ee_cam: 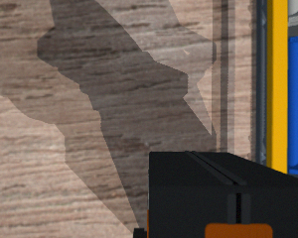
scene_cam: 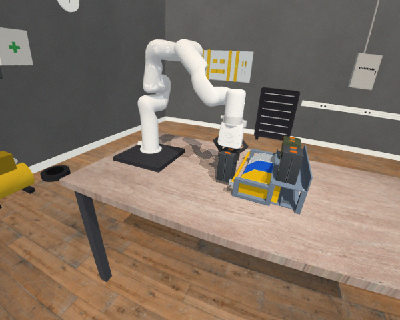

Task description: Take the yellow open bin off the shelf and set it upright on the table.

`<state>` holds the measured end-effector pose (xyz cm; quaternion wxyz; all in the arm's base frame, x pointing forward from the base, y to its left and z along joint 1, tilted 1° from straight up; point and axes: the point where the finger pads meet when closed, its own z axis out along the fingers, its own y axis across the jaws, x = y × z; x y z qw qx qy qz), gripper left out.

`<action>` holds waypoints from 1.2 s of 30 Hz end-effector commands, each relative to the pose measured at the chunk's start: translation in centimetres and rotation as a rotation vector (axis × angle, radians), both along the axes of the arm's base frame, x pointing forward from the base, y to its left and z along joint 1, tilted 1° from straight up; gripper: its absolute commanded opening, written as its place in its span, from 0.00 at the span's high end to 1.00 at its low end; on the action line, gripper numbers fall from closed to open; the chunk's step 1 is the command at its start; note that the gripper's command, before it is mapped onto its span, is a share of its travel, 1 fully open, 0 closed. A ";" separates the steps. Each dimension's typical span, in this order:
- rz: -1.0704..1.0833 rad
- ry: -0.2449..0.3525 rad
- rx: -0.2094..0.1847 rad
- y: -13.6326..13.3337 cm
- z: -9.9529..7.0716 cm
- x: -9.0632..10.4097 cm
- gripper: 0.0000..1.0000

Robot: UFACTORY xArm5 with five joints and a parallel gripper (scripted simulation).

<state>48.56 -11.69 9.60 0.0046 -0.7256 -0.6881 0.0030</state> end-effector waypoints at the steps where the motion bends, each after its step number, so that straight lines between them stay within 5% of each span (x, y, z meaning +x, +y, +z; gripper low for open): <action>1: 0.000 -0.005 -0.002 0.9 0.2 0.1 1.00; 36: 0.000 -0.005 -0.002 8.2 0.2 -0.5 1.00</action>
